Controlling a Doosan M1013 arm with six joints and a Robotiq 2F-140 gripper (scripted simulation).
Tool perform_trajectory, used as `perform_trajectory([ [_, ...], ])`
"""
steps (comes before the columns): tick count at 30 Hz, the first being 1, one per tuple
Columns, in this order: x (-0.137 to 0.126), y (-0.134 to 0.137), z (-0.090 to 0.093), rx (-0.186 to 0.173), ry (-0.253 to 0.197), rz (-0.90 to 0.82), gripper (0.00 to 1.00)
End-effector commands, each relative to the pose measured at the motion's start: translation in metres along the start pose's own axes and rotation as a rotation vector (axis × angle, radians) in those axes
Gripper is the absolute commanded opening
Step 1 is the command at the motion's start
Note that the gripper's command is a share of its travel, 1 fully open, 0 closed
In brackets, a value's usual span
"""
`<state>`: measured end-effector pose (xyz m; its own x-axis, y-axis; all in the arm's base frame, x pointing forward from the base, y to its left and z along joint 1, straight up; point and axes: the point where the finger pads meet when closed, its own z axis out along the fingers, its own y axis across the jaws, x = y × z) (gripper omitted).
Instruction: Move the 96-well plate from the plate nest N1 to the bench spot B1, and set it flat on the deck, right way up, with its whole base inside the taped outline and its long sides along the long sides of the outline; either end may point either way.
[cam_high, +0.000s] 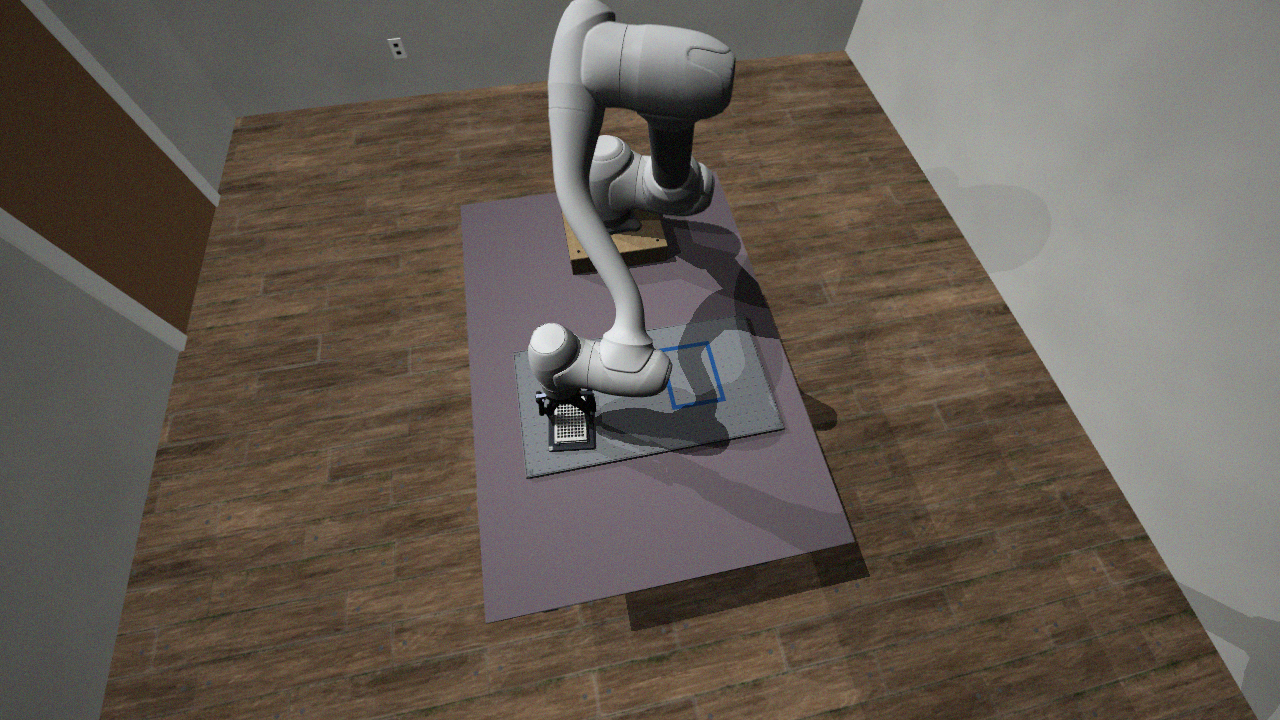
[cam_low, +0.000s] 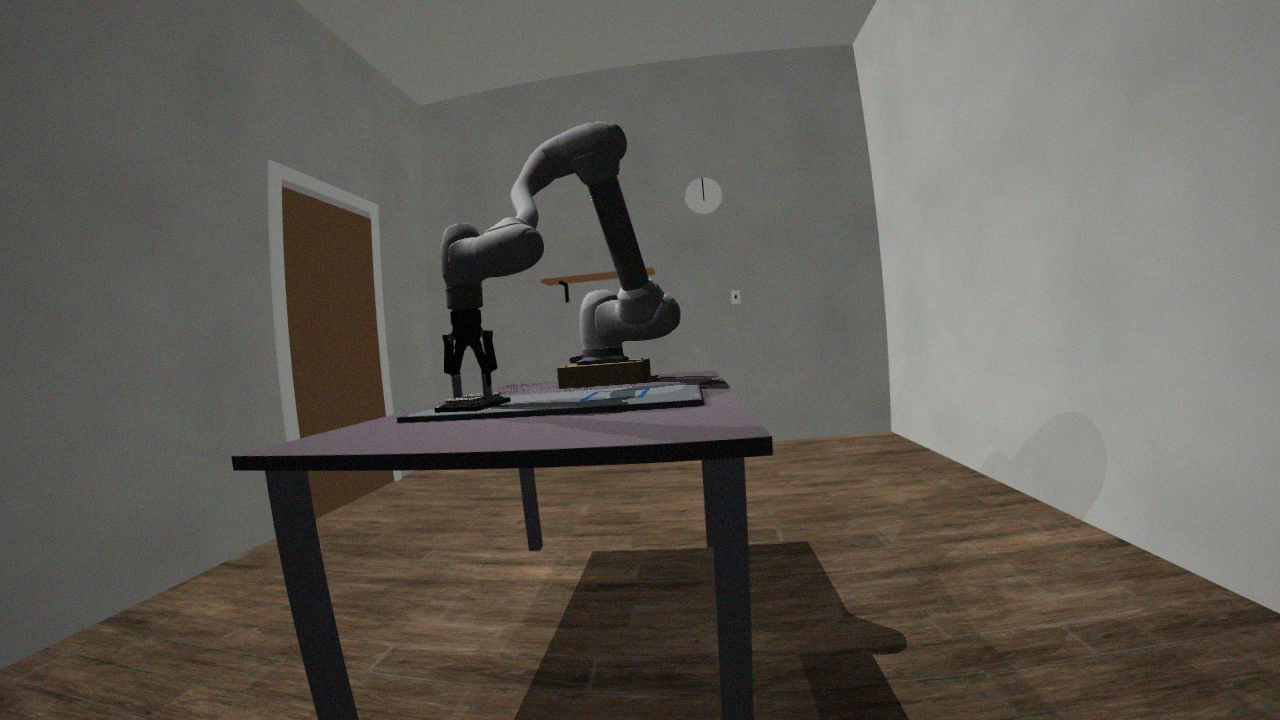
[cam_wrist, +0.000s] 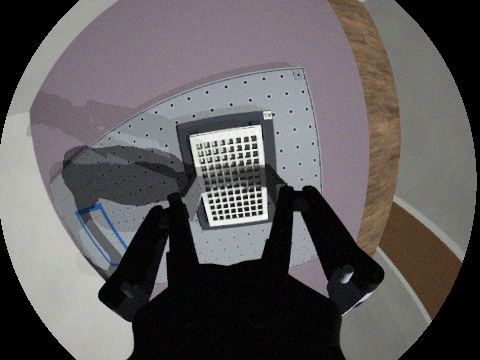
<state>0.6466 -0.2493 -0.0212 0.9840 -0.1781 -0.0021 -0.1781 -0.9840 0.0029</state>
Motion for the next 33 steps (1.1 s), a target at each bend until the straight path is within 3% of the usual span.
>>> perform_trajectory([
  [1, -0.001, 0.000, 0.004, 0.004, -0.002, 0.001, 0.00],
  [14, -0.001, 0.000, 0.001, 0.004, -0.002, 0.001, 0.00],
  [33, -0.001, 0.000, -0.027, 0.004, -0.002, 0.001, 0.00],
])
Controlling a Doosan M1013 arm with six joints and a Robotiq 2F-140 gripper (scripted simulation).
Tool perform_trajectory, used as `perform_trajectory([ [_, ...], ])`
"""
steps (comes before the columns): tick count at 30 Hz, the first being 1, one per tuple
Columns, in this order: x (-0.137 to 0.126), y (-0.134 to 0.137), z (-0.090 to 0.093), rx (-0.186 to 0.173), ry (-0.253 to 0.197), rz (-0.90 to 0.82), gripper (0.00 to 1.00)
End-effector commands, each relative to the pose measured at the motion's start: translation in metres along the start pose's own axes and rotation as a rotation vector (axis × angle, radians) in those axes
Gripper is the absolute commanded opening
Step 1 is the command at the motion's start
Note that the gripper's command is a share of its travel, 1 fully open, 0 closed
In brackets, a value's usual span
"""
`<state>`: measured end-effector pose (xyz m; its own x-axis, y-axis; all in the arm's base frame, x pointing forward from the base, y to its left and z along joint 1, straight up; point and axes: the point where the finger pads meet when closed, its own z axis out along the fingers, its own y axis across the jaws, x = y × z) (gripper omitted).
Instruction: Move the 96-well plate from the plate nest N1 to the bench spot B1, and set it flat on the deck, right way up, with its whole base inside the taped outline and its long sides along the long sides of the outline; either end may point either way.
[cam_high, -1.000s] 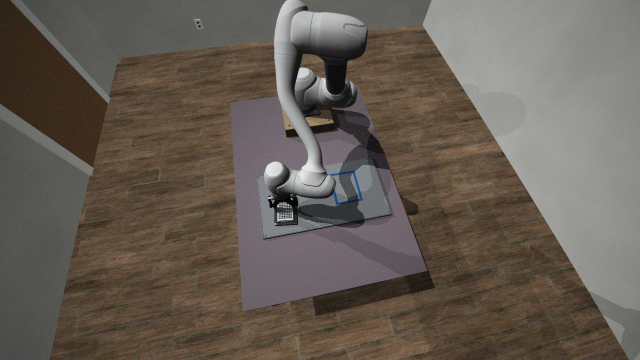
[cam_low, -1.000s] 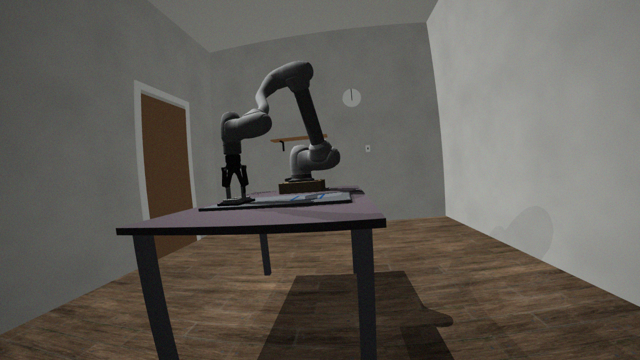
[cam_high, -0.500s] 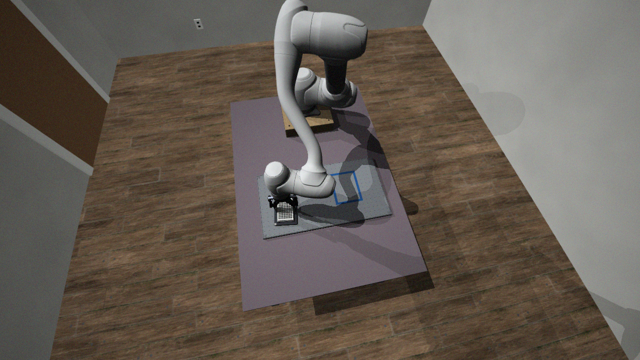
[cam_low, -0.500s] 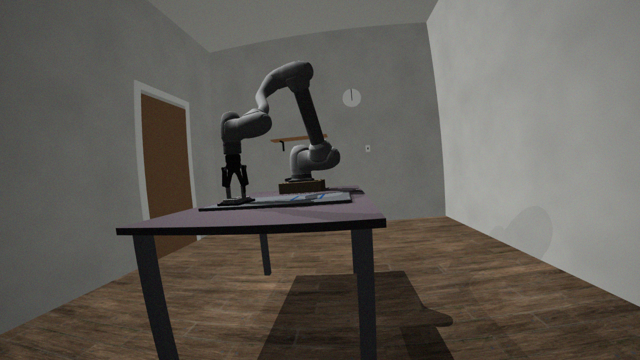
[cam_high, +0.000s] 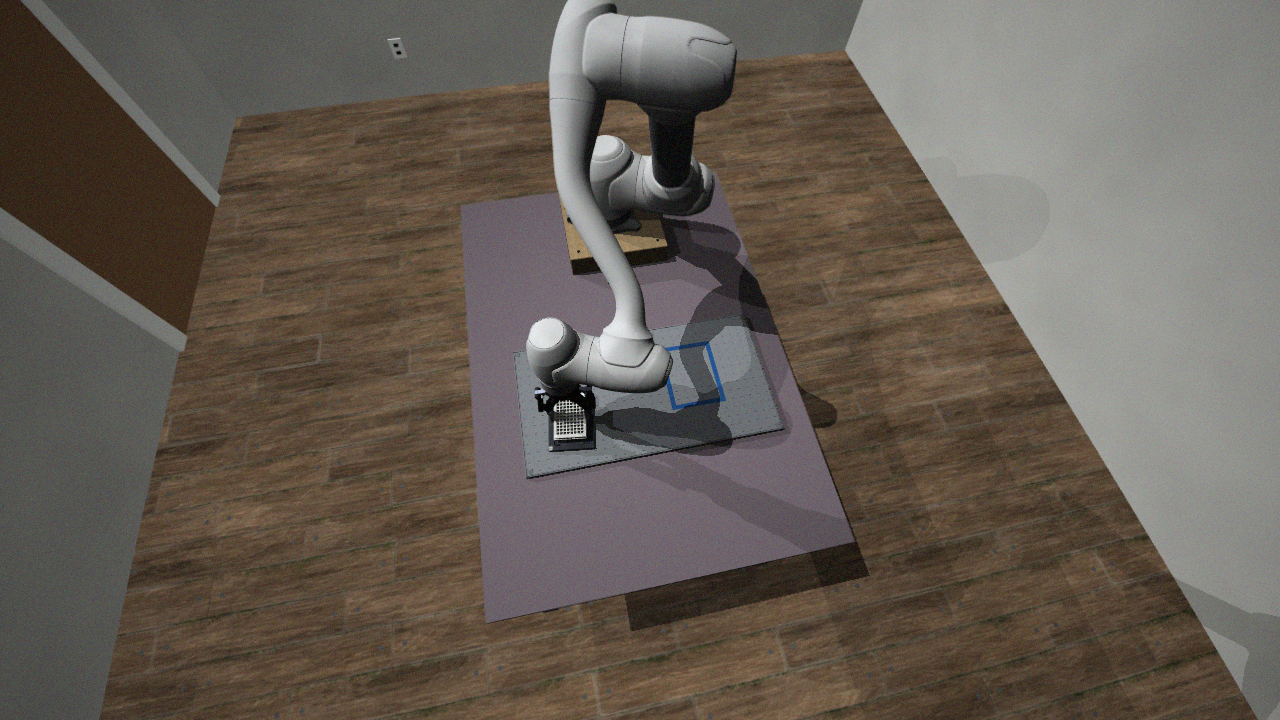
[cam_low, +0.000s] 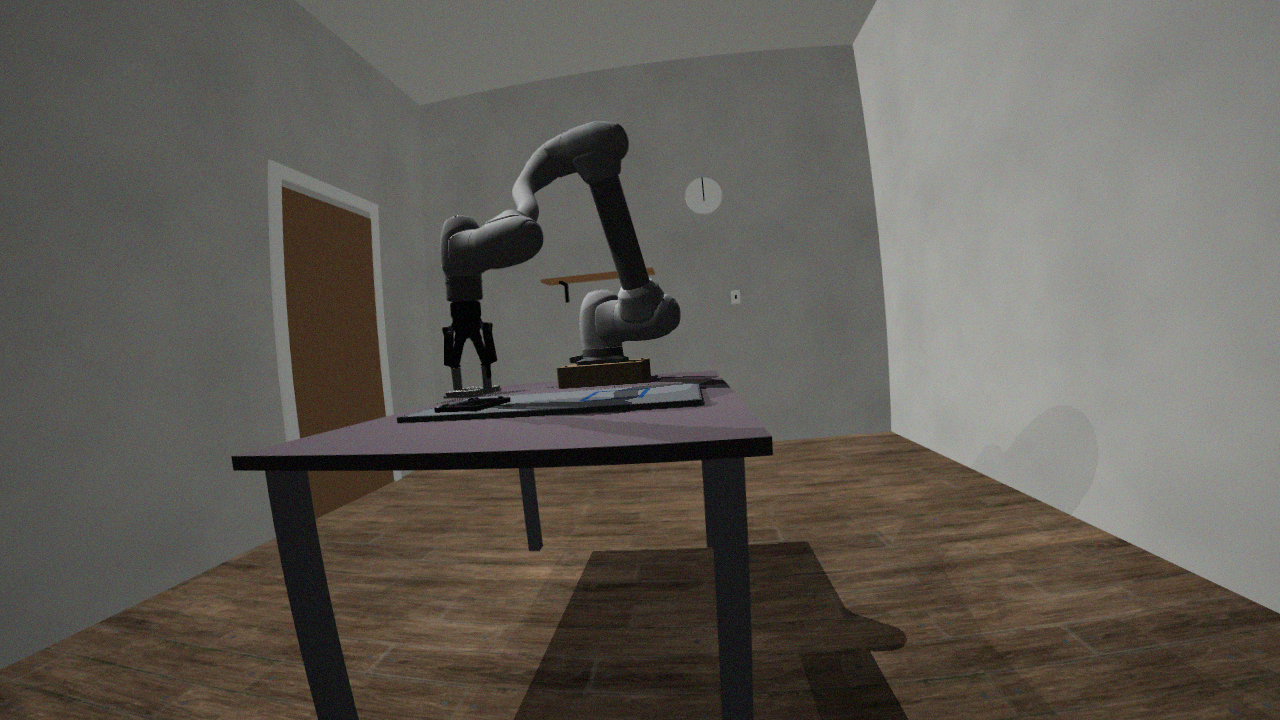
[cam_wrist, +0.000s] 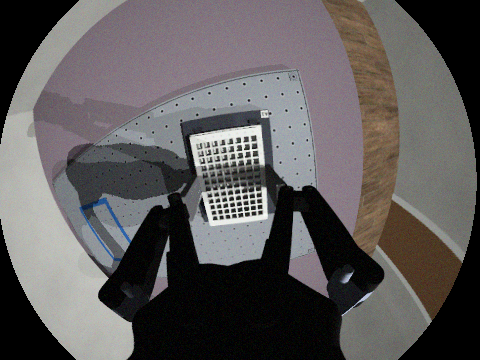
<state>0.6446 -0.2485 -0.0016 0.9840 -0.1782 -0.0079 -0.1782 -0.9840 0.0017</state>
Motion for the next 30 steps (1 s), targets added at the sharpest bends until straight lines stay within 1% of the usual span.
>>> perform_trajectory([
  [1, 0.001, 0.000, -0.009, 0.002, 0.004, 0.001, 0.00],
  [13, 0.001, 0.000, -0.029, 0.002, 0.004, 0.001, 0.00],
  [15, 0.001, 0.000, -0.029, 0.002, 0.004, 0.001, 0.00],
  [21, 0.001, 0.000, -0.039, 0.002, 0.004, 0.001, 0.00],
  [30, 0.001, 0.000, -0.039, 0.002, 0.004, 0.001, 0.00],
])
